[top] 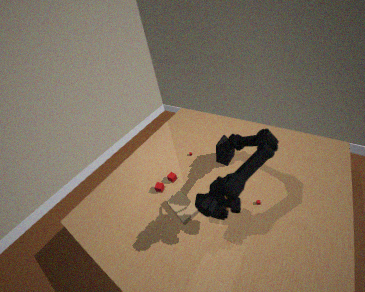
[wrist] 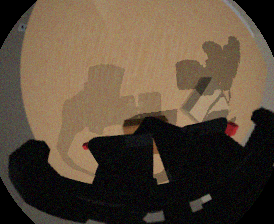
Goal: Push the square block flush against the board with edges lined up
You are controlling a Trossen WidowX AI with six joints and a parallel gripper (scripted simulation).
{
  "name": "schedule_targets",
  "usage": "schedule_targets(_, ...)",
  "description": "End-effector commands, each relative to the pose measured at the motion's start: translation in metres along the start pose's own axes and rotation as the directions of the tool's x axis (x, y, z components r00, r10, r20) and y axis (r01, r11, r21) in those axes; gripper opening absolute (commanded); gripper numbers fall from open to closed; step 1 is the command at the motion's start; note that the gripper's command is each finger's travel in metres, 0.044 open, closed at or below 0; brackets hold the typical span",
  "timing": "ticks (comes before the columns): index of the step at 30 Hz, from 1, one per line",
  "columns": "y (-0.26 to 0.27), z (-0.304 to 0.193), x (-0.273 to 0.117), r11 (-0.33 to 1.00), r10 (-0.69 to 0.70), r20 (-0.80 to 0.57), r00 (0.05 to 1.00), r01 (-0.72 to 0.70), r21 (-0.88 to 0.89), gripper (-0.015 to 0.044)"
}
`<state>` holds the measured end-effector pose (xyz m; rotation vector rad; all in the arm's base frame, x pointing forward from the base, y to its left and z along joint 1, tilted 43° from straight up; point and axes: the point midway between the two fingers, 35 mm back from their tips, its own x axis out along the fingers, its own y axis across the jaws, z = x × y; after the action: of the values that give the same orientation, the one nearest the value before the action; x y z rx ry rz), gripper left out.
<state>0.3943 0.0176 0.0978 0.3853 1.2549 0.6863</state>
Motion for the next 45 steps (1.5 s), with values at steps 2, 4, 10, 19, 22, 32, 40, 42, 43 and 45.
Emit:
schedule_targets(2, 0.0, 0.009, -0.001, 1.0, -0.004, 0.002, 1.0, 0.004, 0.0, 0.0)
schedule_targets(4, 0.0, 0.013, -0.001, 1.0, -0.004, 0.002, 1.0, 0.004, 0.0, 0.0)
schedule_targets(10, 0.001, 0.021, 0.0, 1.0, -0.004, 0.003, 1.0, 0.004, 0.0, 0.0)
schedule_targets(19, 0.001, 0.015, -0.05, 1.0, -0.005, 0.001, 1.0, 0.005, 0.0, 0.0)
schedule_targets(22, 0.001, 0.015, -0.05, 1.0, -0.005, 0.001, 1.0, 0.005, 0.0, 0.0)
schedule_targets(32, 0.001, 0.015, -0.05, 1.0, -0.005, 0.001, 1.0, 0.005, 0.0, 0.0)
schedule_targets(40, 0.001, 0.015, -0.05, 1.0, -0.005, 0.001, 1.0, 0.005, 0.0, 0.0)
schedule_targets(42, 0.001, 0.015, -0.05, 1.0, -0.005, 0.001, 1.0, 0.005, 0.0, 0.0)
schedule_targets(43, 0.001, 0.015, -0.05, 1.0, -0.005, 0.001, 1.0, 0.005, 0.0, 0.0)
schedule_targets(45, 0.001, 0.015, -0.05, 1.0, -0.005, 0.001, 1.0, 0.005, 0.0, 0.0)
